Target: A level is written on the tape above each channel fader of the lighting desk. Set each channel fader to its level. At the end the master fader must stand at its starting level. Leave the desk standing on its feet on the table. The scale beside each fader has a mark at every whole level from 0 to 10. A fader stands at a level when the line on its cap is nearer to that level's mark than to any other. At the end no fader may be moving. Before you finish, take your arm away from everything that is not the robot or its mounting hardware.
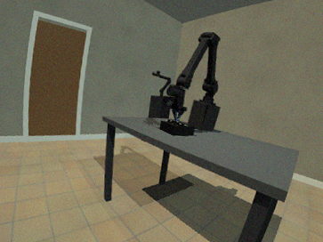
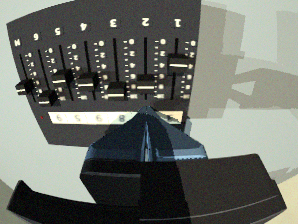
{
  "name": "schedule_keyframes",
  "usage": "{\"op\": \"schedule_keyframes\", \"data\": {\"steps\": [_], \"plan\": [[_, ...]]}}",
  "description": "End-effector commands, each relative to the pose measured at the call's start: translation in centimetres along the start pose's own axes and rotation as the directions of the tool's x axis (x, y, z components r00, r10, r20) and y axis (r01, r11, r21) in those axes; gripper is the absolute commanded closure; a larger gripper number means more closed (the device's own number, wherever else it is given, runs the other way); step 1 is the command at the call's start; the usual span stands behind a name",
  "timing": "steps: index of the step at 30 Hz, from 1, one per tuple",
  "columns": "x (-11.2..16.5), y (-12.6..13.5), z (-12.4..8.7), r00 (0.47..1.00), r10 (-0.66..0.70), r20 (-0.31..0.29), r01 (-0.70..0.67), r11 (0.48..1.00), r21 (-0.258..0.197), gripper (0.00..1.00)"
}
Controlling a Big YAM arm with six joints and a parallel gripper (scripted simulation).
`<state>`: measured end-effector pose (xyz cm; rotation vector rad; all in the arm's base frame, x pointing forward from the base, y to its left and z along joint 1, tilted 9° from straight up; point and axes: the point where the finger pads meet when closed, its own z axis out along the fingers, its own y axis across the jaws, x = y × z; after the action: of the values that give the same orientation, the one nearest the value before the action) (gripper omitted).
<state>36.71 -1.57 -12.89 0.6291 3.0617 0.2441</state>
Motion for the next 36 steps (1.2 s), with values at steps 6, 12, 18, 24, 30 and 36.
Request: {"op": "schedule_keyframes", "data": {"steps": [6,12,18,24,30,36], "plan": [[-2.11,0.42,-0.38,1.0,0.0,0.024,0.0,1.0,-0.006,1.0],[-2.46,0.07,-0.34,1.0,0.003,0.021,-0.003,1.0,-0.005,1.0],[-2.74,0.36,-0.52,1.0,-0.002,0.028,0.003,1.0,-0.007,1.0],[-2.99,0.28,-0.63,0.999,0.001,0.032,0.0,1.0,-0.008,1.0],[-2.97,0.31,-0.62,1.0,0.0,0.031,0.0,1.0,-0.008,1.0],[-2.97,0.31,-0.62,1.0,0.0,0.031,0.0,1.0,-0.008,1.0]]}}
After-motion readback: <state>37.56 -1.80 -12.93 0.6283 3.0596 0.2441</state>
